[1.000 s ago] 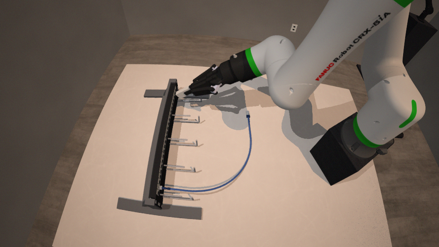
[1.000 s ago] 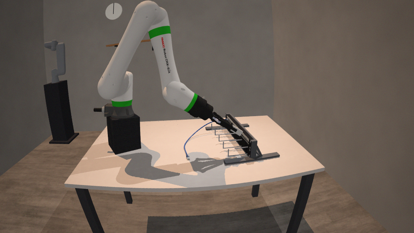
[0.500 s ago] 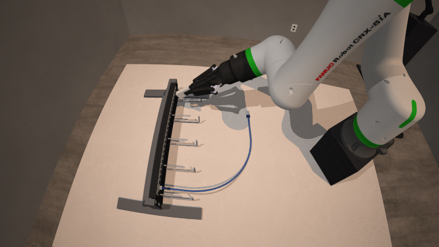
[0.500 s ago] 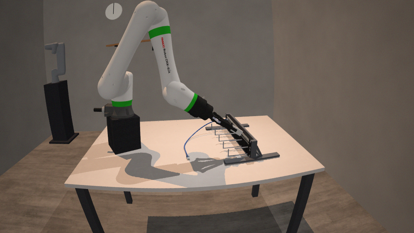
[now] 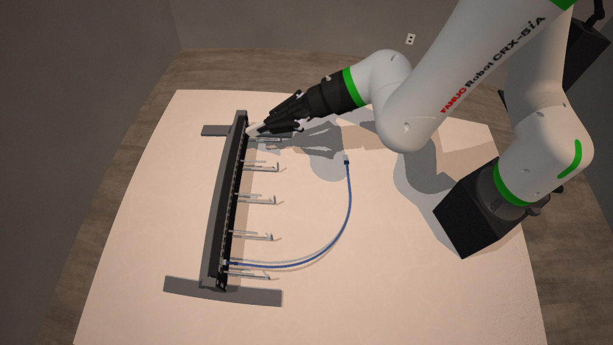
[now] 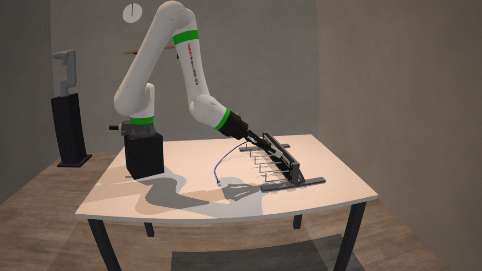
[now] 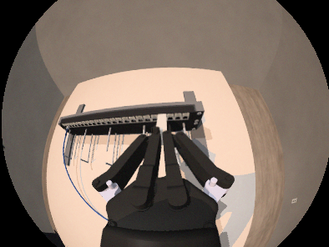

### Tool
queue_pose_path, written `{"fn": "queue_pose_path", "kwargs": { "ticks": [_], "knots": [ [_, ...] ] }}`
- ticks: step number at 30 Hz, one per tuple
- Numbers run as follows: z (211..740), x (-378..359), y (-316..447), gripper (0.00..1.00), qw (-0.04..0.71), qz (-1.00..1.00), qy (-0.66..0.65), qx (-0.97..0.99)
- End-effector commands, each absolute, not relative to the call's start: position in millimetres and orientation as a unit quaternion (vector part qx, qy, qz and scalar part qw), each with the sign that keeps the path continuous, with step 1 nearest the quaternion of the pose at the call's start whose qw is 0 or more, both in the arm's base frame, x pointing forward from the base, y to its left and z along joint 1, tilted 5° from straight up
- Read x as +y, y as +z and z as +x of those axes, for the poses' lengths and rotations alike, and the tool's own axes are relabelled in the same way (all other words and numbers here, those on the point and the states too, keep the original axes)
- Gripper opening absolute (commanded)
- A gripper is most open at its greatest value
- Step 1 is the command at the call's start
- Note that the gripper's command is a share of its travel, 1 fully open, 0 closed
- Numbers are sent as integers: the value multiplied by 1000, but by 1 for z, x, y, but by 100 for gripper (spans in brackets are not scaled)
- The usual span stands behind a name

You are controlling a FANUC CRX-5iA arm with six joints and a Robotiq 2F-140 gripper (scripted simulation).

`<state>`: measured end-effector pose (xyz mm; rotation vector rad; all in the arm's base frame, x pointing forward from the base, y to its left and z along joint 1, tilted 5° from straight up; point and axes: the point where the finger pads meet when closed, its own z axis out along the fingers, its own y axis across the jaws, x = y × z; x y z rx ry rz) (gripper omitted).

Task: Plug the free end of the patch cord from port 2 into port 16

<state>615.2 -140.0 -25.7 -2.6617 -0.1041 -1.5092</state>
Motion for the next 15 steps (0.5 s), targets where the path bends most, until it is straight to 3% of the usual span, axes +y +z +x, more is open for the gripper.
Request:
{"fn": "queue_pose_path", "kwargs": {
  "ticks": [1, 15],
  "knots": [
    [615, -140, -26, 0, 40, -869, -493, -34],
    [574, -145, -1, 0, 40, -869, -493, -34]
  ]
}}
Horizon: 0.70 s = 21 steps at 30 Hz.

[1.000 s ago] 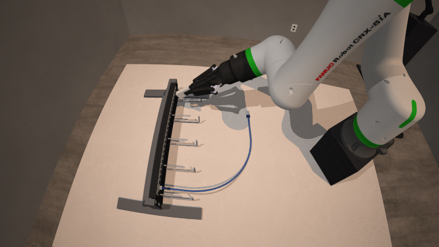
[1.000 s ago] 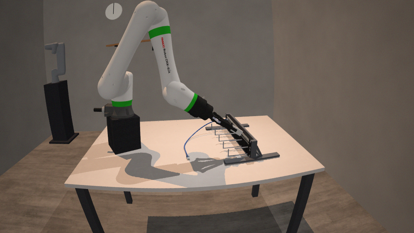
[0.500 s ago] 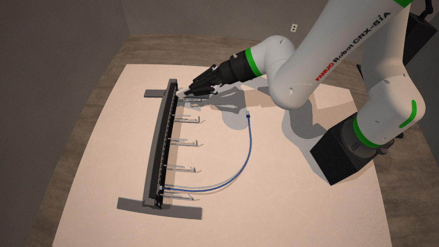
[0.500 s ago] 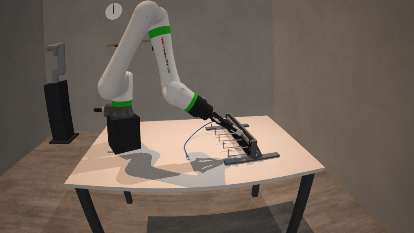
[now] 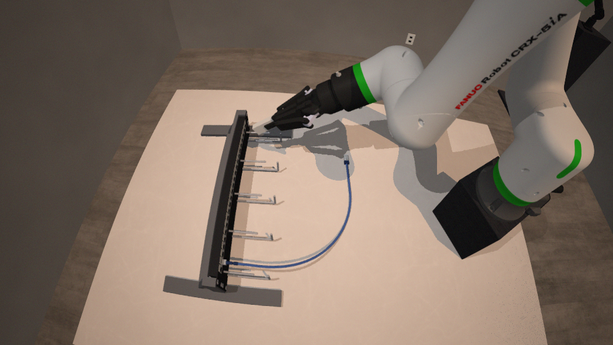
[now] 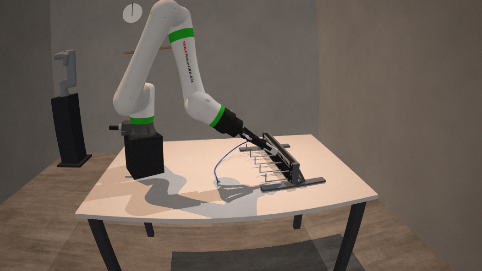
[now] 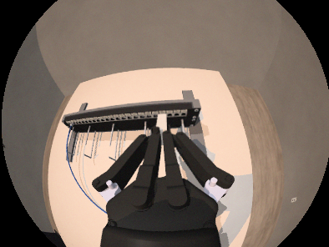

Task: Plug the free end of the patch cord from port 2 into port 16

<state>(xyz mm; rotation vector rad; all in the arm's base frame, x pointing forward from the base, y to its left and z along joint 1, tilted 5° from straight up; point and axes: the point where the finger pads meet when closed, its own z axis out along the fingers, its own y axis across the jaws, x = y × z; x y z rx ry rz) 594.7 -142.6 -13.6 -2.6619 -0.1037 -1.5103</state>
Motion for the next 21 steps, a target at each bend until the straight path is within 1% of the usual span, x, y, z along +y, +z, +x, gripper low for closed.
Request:
{"fn": "queue_pose_path", "kwargs": {
  "ticks": [1, 9, 16, 21],
  "knots": [
    [566, -146, 4, 0, 40, -869, -493, -34],
    [516, -152, 34, 0, 40, -869, -493, -34],
    [499, -154, 44, 0, 40, -869, -493, -34],
    [496, -154, 46, 0, 40, -869, -493, -34]
  ]
}}
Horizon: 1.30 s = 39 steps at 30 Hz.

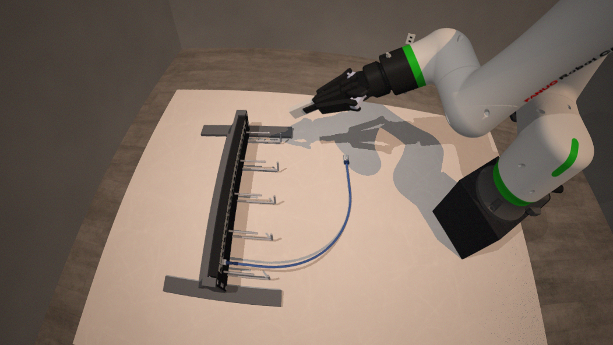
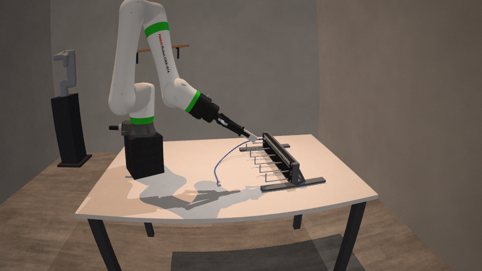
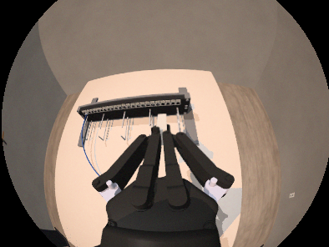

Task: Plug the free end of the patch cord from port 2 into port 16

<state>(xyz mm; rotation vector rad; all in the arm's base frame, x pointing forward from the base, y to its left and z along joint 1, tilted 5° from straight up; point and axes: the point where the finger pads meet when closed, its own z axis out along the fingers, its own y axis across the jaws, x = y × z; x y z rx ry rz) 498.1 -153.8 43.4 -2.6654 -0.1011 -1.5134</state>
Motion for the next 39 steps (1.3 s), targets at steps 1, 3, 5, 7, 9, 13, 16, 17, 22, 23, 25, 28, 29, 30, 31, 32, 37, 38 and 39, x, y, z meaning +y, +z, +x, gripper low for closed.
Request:
{"fn": "queue_pose_path", "kwargs": {
  "ticks": [1, 3, 5, 7, 9, 13, 16, 17, 22, 23, 25, 28, 29, 30, 31, 32, 37, 38, 39],
  "knots": [
    [496, -155, 46, 0, 40, -869, -493, -34],
    [496, -156, 45, 0, 37, -869, -491, -37],
    [496, -160, 43, 0, 26, -872, -487, -46],
    [496, -160, 43, 0, 26, -872, -487, -46],
    [496, -168, 38, 0, 5, -876, -477, -63],
    [495, -189, 24, 0, -49, -887, -445, -115],
    [493, -200, 16, 0, -76, -891, -423, -145],
    [492, -204, 14, 0, -85, -892, -415, -156],
    [487, -220, 1, 0, -124, -895, -373, -211],
    [487, -220, 1, 0, -124, -895, -373, -211],
    [483, -227, -5, 0, -140, -895, -348, -241],
    [479, -233, -12, 0, -155, -894, -320, -274],
    [477, -235, -14, 0, -159, -893, -310, -286],
    [475, -237, -17, 0, -163, -891, -300, -299],
    [473, -239, -19, 0, -167, -890, -289, -311],
    [470, -240, -21, 0, -170, -888, -278, -324],
    [458, -243, -33, 0, -177, -875, -223, -392],
    [455, -243, -35, 0, -177, -871, -212, -405],
    [453, -243, -37, 0, -176, -867, -202, -419]
  ]
}}
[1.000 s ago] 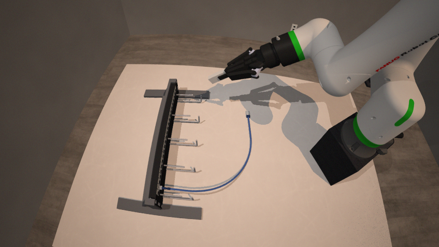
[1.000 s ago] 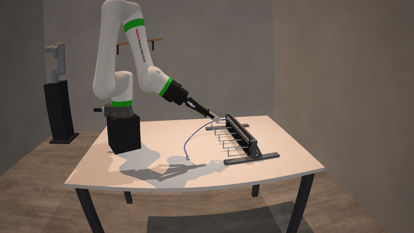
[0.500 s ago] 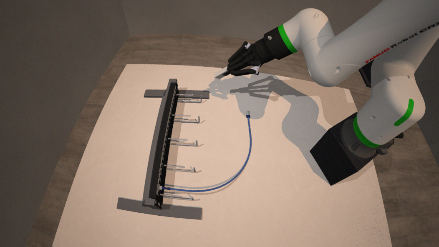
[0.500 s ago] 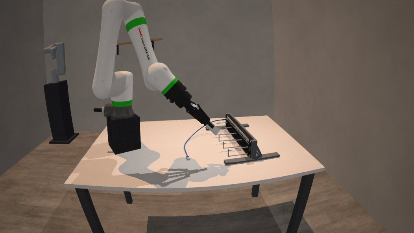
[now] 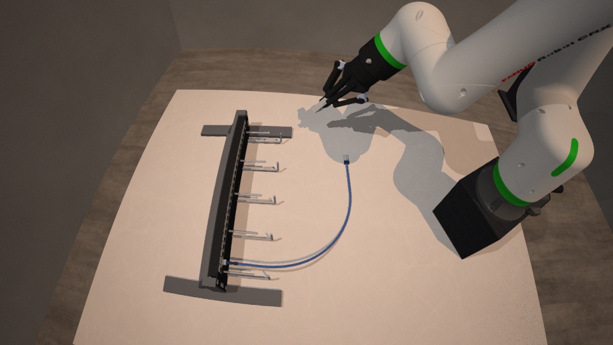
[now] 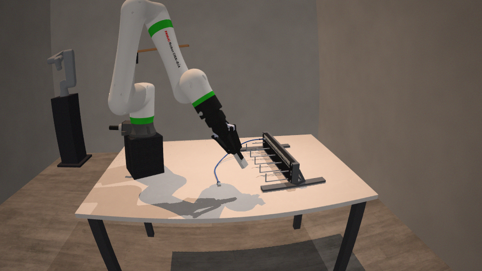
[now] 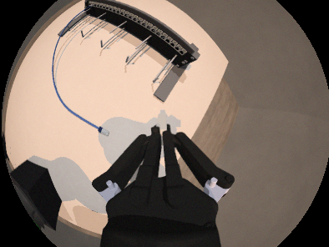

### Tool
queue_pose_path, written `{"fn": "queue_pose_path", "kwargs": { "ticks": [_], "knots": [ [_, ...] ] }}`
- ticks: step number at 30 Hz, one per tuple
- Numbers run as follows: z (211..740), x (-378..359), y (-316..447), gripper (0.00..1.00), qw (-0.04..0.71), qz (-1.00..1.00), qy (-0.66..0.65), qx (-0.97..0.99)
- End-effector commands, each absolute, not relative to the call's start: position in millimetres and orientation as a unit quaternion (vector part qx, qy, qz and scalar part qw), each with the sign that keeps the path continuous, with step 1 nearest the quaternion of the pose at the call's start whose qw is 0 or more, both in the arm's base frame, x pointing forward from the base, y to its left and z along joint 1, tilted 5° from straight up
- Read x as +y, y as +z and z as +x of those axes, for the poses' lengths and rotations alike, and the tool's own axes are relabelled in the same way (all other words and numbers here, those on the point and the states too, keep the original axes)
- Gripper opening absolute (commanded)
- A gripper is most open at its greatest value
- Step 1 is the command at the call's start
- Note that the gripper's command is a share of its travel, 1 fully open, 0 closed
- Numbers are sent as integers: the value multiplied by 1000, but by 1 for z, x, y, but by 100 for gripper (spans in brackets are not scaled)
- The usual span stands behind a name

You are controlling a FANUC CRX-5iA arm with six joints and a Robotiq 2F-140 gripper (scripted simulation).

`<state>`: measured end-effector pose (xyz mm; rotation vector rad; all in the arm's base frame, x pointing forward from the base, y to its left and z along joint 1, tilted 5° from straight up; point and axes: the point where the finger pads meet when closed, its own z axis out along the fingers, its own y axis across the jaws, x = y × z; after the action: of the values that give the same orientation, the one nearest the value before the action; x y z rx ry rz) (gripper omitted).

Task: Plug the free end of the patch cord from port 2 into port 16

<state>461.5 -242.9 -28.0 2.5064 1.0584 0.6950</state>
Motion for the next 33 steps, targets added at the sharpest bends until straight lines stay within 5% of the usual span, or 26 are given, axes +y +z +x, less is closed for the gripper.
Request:
{"fn": "queue_pose_path", "kwargs": {
  "ticks": [1, 33],
  "knots": [
    [453, -243, -37, 0, 176, 867, 202, 419],
    [404, -202, -59, 0, 98, 761, 70, 638]
  ]
}}
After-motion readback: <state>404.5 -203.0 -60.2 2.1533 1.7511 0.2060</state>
